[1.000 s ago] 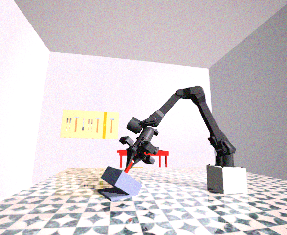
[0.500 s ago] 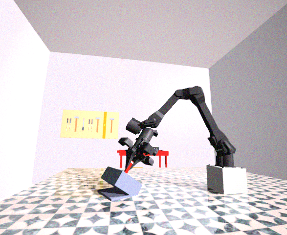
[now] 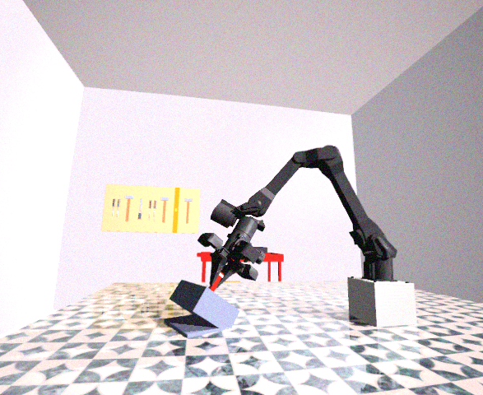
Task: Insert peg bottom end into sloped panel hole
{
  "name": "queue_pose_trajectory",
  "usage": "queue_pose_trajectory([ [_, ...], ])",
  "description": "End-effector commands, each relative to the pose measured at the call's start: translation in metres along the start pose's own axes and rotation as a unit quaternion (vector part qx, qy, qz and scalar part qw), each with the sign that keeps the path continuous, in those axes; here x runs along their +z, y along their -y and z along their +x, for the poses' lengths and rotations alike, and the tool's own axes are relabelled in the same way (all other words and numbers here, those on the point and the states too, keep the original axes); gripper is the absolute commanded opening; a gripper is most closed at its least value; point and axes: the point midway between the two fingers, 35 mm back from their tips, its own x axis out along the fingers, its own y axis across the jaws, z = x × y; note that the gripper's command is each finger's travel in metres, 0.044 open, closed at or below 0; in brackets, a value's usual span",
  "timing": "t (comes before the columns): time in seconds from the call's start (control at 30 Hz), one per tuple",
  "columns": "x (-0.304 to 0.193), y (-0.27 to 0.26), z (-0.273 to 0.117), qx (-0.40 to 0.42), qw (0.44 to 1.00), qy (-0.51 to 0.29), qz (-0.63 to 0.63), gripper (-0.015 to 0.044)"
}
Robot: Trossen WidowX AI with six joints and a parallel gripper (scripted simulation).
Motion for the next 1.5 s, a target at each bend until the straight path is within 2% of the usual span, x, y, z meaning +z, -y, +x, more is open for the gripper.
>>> queue_pose_trajectory([
  [0.0,0.000,0.000,0.003,0.000,1.000,-0.001,0.002,0.0000],
  [0.6,0.000,-0.001,0.003,-0.001,1.000,-0.001,-0.001,0.0000],
  [1.17,-0.001,0.000,-0.001,-0.001,1.000,-0.001,0.000,0.0440],
  [1.47,-0.002,0.000,-0.016,0.000,1.000,-0.001,0.000,0.0440],
])
